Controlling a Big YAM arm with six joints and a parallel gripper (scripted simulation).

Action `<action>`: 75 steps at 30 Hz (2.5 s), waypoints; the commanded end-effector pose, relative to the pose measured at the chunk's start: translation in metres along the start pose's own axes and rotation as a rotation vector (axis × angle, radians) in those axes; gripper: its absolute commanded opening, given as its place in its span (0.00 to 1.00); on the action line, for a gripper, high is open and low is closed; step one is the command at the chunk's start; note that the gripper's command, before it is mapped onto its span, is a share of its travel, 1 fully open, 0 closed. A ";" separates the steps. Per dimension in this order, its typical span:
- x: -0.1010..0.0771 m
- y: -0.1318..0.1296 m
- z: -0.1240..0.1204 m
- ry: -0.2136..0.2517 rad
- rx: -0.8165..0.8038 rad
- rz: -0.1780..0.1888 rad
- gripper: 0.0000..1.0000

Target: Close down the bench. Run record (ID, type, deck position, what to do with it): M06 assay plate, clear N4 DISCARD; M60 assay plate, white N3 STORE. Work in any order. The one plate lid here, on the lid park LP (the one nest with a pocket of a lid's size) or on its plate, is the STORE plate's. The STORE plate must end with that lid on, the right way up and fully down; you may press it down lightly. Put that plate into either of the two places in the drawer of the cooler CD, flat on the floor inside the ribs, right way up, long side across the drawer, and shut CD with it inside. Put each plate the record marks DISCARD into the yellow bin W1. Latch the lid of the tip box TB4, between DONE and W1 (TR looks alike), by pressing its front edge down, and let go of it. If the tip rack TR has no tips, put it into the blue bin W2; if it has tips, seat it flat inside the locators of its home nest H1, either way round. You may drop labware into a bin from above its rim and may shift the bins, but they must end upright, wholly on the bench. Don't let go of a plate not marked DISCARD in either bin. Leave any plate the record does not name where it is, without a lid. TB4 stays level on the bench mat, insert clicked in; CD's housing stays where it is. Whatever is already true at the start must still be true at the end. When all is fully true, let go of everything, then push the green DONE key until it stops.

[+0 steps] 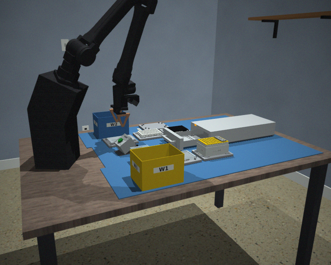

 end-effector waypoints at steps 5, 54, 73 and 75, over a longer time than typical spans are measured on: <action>0.015 -0.002 0.003 -0.005 -0.003 0.001 1.00; 0.071 -0.003 0.001 -0.004 -0.003 0.000 1.00; 0.069 0.000 0.002 -0.008 -0.008 0.003 1.00; 0.069 0.000 0.002 -0.008 -0.008 0.003 1.00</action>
Point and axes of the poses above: the point where the finger pads meet when closed, its own x axis out along the fingers, its own y axis across the jaws, z = x × y, the point moved 10 cm from there along -x, back along the fingers, and after that the axes turned 1 degree about x, right-handed, at the moved point
